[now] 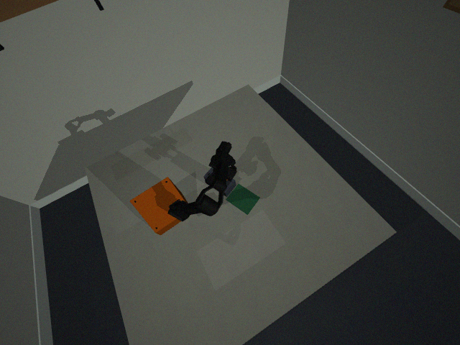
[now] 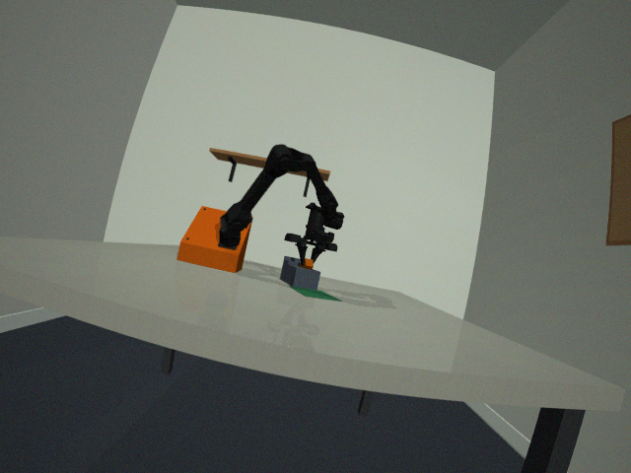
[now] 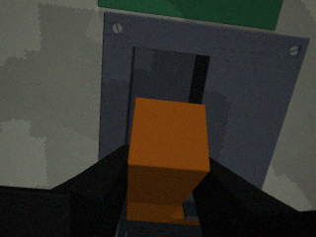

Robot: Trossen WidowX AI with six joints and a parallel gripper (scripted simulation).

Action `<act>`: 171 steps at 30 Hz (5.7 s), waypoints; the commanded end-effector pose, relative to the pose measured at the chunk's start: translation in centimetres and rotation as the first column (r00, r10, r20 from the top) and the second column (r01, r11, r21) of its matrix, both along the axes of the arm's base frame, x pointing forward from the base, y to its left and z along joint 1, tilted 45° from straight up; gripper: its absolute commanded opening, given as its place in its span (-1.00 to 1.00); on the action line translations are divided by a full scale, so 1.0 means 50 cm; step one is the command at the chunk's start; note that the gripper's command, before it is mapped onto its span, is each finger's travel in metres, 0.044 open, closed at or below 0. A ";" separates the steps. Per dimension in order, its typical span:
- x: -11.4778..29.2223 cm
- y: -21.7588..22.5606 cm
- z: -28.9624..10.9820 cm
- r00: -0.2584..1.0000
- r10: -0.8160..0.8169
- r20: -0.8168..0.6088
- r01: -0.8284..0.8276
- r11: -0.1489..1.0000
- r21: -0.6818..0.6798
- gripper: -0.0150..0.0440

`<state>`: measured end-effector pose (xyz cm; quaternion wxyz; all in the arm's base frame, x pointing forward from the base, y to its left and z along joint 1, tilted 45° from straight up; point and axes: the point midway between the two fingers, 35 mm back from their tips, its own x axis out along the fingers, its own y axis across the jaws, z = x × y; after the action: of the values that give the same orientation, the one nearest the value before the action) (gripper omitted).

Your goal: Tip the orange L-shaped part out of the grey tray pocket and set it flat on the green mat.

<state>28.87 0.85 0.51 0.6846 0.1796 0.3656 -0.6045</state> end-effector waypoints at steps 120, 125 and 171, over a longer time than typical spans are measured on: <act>0.068 -0.175 0.283 1.000 0.005 0.004 -0.005 1.000 -0.006 -0.49; 0.068 -0.186 0.272 1.000 0.005 0.004 -0.005 1.000 -0.006 -0.49; 0.066 -0.105 0.353 1.000 0.005 0.003 -0.005 1.000 -0.004 0.86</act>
<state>32.40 -4.73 17.93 0.6931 0.1803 0.3596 -0.5982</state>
